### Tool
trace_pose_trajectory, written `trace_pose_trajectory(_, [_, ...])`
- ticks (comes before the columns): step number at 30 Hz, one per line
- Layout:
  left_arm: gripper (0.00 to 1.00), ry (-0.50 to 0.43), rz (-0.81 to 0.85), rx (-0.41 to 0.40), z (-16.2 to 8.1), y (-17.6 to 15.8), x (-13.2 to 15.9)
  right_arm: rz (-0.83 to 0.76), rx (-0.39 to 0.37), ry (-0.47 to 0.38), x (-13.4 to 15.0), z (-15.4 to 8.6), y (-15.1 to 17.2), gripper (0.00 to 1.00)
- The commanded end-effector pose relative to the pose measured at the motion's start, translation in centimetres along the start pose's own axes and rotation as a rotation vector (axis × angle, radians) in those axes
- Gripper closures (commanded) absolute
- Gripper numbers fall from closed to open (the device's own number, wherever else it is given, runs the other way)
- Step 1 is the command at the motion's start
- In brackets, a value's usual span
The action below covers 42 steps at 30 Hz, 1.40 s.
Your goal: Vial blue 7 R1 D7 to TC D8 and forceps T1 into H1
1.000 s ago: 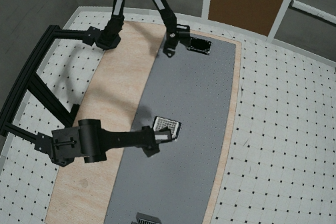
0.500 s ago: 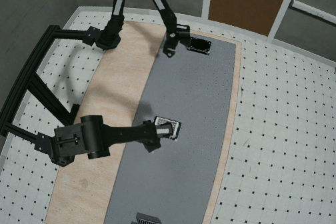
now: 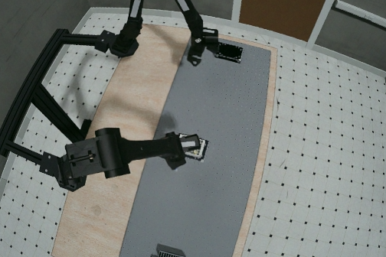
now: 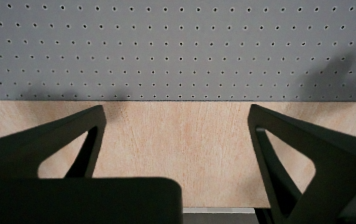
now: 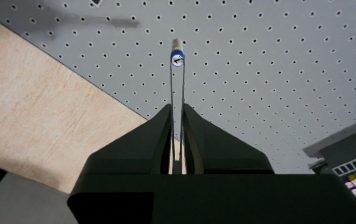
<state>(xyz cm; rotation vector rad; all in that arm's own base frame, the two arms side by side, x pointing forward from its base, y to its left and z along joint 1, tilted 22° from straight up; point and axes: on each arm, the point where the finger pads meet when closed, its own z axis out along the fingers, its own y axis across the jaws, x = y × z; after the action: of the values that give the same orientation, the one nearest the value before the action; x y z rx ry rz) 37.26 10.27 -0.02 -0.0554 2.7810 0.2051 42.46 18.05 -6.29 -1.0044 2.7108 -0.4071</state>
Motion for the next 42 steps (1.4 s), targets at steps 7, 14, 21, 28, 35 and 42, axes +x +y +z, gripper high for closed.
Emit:
trace_pose_trajectory(7, [0.0,-0.016,0.008,-0.003,-0.2,0.1,-0.8,-0.003,-0.003,0.018,-1.2,0.6,1.8,0.91])
trace_pose_trajectory(14, [0.0,-0.016,0.008,-0.003,-0.2,0.1,-0.8,-0.003,-0.003,0.017,-2.0,0.5,2.7,0.91])
trace_pose_trajectory(21, [0.0,-0.016,0.008,-0.003,-0.2,0.1,-0.8,-0.002,-0.002,0.018,-2.5,0.5,3.3,0.91])
trace_pose_trajectory(28, [0.0,-0.016,0.008,-0.003,-0.2,0.1,-0.8,-0.003,-0.002,0.017,-3.3,0.4,4.3,0.91])
trace_pose_trajectory(35, [0.0,-0.016,0.008,-0.003,-0.2,0.1,-0.8,-0.003,-0.001,0.017,-4.0,0.4,5.3,0.91])
trace_pose_trajectory(42, [0.0,-0.016,0.008,-0.003,-0.2,0.1,-0.8,-0.003,-0.001,0.017,-4.5,0.3,5.9,0.91])
